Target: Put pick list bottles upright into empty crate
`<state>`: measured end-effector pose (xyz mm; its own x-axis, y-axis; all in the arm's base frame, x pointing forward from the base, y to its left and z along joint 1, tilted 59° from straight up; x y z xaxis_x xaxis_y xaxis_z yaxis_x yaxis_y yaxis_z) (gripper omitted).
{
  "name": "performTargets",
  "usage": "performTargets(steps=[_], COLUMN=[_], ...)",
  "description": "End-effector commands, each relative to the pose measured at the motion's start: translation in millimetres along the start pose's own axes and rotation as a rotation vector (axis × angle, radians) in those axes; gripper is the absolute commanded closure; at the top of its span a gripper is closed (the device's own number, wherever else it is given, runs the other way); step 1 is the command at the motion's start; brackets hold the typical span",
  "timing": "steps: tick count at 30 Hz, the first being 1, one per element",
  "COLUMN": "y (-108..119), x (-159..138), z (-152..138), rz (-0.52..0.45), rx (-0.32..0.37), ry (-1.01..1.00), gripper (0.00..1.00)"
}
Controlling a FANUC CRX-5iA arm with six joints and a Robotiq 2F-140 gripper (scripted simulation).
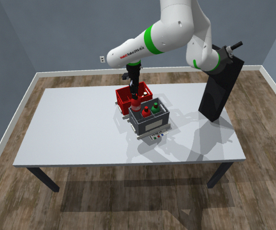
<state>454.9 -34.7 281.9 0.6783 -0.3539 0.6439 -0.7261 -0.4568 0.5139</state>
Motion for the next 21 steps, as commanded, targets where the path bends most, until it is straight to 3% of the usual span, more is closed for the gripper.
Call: performTargets(steps=[1,21], y=[0,-18], x=[1,1], z=[0,0], rz=[0.001,0.001], rx=[-0.001,-0.001], ry=[0.001,0.001], gripper=[0.90,0.90])
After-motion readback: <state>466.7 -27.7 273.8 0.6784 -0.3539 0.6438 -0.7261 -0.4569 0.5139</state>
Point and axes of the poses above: the point where the finger pads meet when closed, its own y axis back along the fingers, its own z axis across the jaws, x = y × z, the point moved 8 cm from there along y, back along the fingers, and after that the axes turned 13 degrees about y, right-handed, at the moved point
